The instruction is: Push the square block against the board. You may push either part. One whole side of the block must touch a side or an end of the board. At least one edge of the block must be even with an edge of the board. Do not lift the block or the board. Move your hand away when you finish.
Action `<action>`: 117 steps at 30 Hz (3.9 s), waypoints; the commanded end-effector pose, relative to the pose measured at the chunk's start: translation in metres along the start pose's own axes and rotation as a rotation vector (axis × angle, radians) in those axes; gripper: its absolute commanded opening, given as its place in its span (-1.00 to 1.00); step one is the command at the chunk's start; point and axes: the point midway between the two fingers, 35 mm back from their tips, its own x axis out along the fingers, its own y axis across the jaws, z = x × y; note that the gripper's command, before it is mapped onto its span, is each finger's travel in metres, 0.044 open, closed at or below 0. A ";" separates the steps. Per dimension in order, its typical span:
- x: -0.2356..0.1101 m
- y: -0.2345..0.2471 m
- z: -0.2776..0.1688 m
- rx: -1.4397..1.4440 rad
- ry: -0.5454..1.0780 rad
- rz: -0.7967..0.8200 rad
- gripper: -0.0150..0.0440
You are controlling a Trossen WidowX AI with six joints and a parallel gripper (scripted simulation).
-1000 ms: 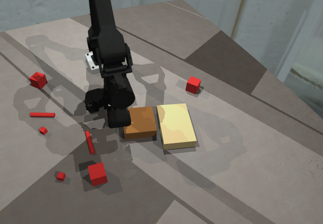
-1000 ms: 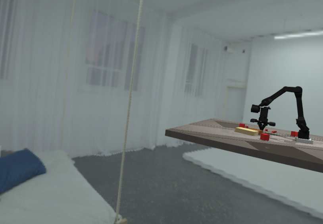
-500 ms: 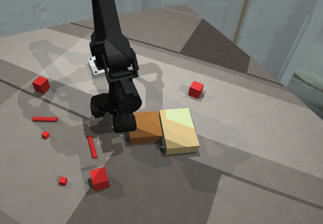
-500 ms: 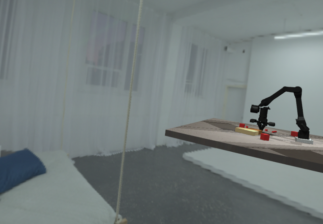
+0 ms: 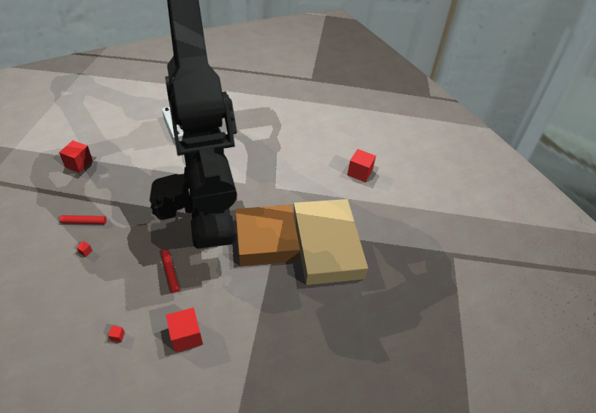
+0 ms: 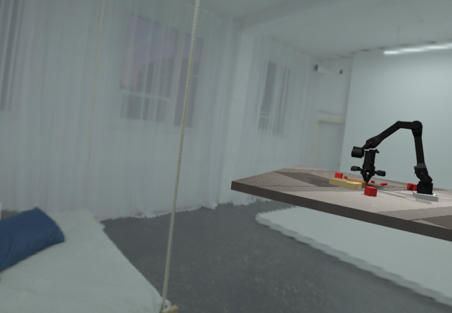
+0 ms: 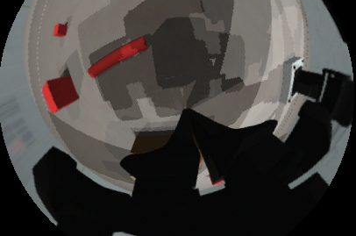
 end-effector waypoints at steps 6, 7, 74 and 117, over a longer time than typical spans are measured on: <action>0.000 0.000 0.013 -0.004 0.003 0.000 -0.49; 0.000 0.000 0.015 -0.004 0.003 0.000 -0.49; -0.006 0.112 -0.083 -1.497 0.002 0.014 -0.49; -0.004 0.109 -0.084 -1.496 0.002 0.014 -0.49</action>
